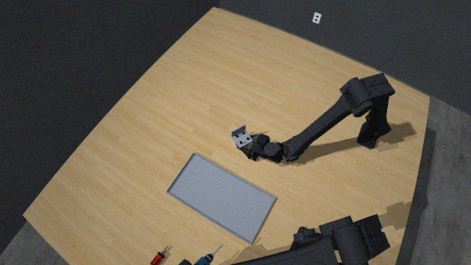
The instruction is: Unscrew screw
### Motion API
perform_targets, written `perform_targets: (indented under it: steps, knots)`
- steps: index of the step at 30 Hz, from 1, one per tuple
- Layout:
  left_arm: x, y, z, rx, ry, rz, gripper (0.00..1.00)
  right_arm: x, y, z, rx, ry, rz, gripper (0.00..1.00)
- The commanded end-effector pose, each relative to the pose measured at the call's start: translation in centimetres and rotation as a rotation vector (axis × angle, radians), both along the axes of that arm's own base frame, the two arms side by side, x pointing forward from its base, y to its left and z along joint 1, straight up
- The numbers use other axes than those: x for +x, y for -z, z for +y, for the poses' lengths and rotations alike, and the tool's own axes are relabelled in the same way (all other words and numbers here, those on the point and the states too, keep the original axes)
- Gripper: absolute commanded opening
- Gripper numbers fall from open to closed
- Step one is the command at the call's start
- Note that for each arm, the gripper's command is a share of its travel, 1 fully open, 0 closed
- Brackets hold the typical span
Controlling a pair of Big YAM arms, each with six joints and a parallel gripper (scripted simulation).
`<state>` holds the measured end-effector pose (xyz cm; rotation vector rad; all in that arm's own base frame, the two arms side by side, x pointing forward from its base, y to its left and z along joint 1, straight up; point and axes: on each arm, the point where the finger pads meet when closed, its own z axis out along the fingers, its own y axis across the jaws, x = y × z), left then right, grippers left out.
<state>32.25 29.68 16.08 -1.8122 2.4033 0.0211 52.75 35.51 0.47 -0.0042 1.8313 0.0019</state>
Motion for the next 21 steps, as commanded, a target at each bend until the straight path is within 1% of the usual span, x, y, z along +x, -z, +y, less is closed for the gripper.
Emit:
perform_targets:
  steps: [1, 8, 9, 10, 13, 14, 21]
  knots:
    - [2.1, -1.8, -1.0, 0.062, 0.078, -0.068, 0.42, 0.9, 0.0, 0.8, 0.012, -0.002, -0.009, 0.59]
    - [4.7, -1.9, -3.0, 0.115, 0.177, -0.123, 0.42, 0.9, 0.0, 0.8, 0.012, -0.002, -0.009, 0.59]
    - [5.8, -3.7, -2.2, 0.142, 0.177, -0.154, 0.42, 0.9, 0.0, 0.8, 0.012, -0.002, -0.009, 0.59]
    - [5.5, -4.1, -1.5, 0.148, 0.161, -0.159, 0.42, 0.9, 0.0, 0.8, 0.012, -0.002, -0.009, 0.59]
    - [5.3, -4.1, -1.2, 0.149, 0.155, -0.158, 0.42, 0.9, 0.0, 0.8, 0.012, -0.002, -0.009, 0.59]
    - [5.0, -2.0, -3.3, 0.123, 0.19, -0.132, 0.42, 0.9, 0.0, 0.8, 0.012, -0.002, -0.009, 0.59]
    - [7.4, -2.2, -5.8, 0.171, 0.29, -0.193, 0.42, 0.9, 0.0, 0.8, 0.012, -0.002, -0.009, 0.59]
